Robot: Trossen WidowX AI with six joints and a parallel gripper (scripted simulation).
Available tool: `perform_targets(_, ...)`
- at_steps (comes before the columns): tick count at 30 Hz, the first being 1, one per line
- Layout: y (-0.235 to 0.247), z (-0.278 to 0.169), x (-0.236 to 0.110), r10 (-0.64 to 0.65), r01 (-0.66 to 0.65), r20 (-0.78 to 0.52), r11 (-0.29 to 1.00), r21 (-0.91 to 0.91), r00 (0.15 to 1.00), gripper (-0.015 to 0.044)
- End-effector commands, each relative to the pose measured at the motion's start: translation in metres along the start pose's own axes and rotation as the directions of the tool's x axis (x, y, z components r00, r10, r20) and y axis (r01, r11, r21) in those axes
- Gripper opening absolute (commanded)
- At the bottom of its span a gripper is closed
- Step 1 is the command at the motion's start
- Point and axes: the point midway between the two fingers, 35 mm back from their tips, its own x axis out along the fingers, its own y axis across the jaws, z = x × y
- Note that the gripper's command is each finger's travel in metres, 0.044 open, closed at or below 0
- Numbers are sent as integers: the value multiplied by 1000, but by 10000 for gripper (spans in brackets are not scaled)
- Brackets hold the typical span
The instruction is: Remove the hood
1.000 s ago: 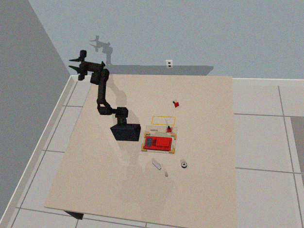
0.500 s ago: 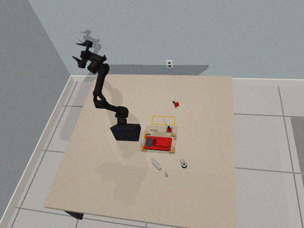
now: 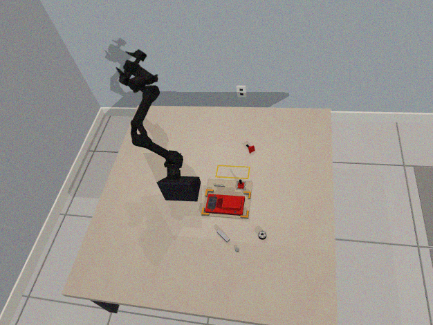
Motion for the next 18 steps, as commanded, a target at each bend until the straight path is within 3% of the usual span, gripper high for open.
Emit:
perform_targets(1, -27, -40, 4, -71, 74, -84, 997, 32, 994, 440)
perform_targets(9, -75, -117, -4, -207, 227, -261, 972, 51, 943, 440)
perform_targets(18, -126, -195, -39, -352, 392, -419, 920, 9, 837, 440)
